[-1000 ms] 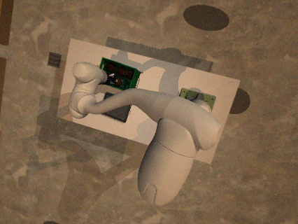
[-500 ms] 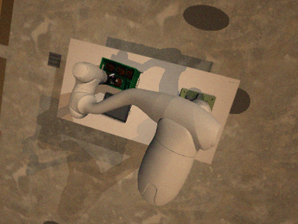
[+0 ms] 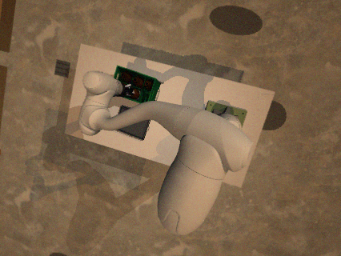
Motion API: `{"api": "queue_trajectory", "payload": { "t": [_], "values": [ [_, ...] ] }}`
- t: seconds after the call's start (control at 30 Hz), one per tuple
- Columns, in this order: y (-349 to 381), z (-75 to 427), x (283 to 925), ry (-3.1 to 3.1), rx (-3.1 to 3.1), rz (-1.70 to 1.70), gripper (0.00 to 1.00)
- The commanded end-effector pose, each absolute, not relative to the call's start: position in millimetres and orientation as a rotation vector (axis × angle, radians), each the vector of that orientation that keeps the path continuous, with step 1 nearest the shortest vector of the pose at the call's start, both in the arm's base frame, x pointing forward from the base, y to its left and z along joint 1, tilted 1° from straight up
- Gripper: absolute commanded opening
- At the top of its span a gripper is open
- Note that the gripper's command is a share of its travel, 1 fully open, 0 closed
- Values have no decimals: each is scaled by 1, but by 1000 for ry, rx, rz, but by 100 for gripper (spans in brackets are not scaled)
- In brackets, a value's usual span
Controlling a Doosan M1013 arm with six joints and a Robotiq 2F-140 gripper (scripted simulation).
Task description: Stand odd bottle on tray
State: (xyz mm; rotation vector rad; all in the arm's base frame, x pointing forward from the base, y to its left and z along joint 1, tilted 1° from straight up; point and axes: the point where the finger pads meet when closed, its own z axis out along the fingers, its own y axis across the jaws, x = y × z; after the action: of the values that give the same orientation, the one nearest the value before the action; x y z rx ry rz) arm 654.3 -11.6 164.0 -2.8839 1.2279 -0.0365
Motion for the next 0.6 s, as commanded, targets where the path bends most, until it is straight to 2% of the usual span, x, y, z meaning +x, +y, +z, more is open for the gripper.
{"api": "queue_trajectory", "payload": {
  "t": [0.0, 0.17, 0.2, 0.57],
  "values": [
    [-12, 164, 654, 1228, -2884, -36, 0],
    [-12, 164, 654, 1228, -2884, -36, 0],
    [-12, 164, 654, 1228, -2884, -36, 38],
    [-12, 164, 654, 1228, -2884, -36, 38]
  ]
}}
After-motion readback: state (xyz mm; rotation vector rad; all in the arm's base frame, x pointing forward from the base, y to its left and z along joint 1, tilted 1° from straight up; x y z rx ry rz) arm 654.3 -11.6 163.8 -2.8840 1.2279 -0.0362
